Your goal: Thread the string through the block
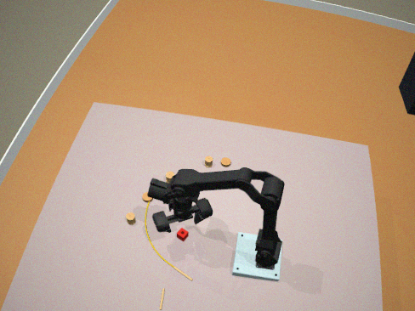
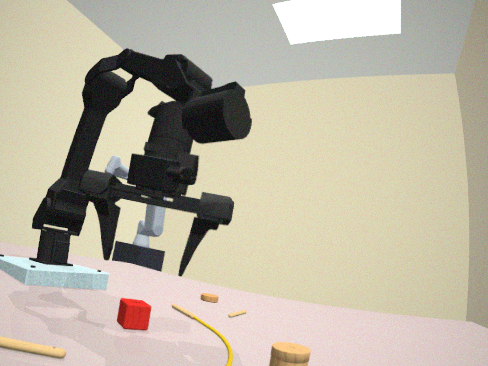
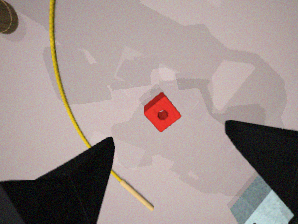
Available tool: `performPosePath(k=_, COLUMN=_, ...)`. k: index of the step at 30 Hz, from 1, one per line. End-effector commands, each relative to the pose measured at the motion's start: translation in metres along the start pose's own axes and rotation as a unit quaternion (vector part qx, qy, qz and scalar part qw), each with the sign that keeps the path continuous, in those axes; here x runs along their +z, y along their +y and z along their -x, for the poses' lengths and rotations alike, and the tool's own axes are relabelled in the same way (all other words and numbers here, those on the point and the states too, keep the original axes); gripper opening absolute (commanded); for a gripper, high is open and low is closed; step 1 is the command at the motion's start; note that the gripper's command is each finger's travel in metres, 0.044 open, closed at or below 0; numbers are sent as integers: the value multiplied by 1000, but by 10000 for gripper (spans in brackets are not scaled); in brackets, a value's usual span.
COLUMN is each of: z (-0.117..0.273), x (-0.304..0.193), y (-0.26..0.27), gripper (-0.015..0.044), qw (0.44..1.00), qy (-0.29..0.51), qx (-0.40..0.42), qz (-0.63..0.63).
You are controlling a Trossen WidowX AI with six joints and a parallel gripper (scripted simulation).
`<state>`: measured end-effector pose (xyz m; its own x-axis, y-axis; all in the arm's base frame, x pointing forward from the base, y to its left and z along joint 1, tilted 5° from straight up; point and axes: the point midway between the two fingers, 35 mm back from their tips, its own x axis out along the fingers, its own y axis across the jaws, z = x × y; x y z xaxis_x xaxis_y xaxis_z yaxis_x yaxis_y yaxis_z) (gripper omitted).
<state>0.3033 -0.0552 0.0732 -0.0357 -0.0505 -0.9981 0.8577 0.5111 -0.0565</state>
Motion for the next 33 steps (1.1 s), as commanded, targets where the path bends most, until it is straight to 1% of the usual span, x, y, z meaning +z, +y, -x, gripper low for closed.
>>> performPosePath(k=1, z=5, x=2, y=-1, gripper=440, qw=910, qy=2, qx=-2, qz=-414)
performPosePath(k=5, z=6, x=2, y=-2, gripper=440, qw=875, qy=2, qx=-2, qz=-484)
performPosePath(k=27, z=6, x=2, y=-2, gripper=440, qw=875, qy=2, qx=-2, qz=-484)
performPosePath(k=33, z=6, x=2, y=-2, gripper=282, qw=875, qy=2, qx=-2, qz=-484)
